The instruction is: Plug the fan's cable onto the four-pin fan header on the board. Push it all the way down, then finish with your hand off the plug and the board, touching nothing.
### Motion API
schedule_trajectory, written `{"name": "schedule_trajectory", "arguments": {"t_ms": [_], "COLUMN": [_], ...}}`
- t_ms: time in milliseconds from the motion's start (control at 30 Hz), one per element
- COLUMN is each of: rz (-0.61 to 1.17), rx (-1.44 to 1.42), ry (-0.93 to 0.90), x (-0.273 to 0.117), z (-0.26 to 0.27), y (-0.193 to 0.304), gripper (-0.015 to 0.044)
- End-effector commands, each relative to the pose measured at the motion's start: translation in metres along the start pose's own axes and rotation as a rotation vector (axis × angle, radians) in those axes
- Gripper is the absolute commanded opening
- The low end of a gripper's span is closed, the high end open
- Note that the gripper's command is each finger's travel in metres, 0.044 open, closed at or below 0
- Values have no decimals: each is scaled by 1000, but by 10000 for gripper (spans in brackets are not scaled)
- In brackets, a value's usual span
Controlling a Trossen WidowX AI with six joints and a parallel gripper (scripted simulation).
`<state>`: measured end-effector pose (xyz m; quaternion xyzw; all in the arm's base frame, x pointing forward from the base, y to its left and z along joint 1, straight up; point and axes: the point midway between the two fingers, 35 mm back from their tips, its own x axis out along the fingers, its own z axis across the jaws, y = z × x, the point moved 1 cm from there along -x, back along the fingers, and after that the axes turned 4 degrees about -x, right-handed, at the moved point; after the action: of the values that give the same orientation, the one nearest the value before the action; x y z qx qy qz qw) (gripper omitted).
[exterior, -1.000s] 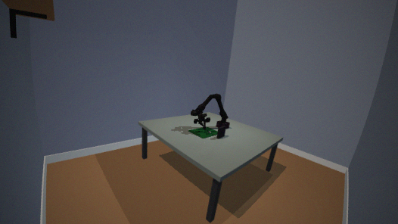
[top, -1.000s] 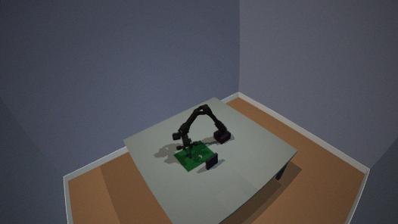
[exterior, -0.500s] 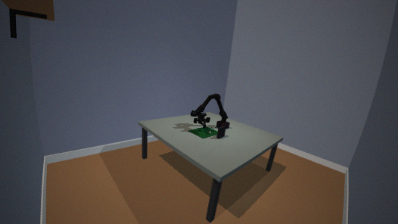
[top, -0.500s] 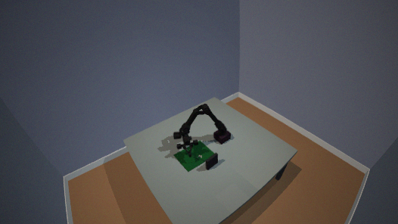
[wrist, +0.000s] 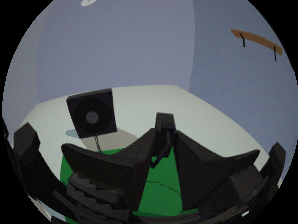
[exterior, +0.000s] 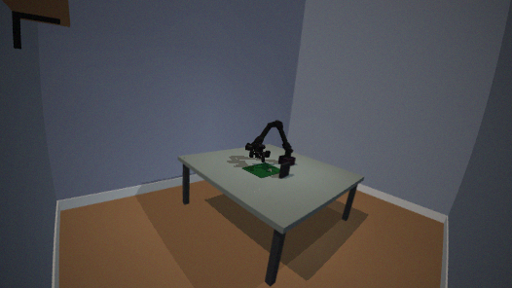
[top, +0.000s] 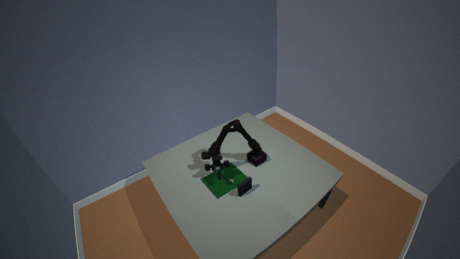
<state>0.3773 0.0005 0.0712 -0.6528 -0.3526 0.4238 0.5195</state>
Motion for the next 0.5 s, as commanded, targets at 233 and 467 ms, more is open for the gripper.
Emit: {"name": "schedule_trajectory", "arguments": {"t_ms": [233,467], "rz": [7,2], "rx": [0,5], "ry": [-2,-3], "x": [0,-1], "z": [-1,0], "y": [-5,-7], "gripper": [0,0]}}
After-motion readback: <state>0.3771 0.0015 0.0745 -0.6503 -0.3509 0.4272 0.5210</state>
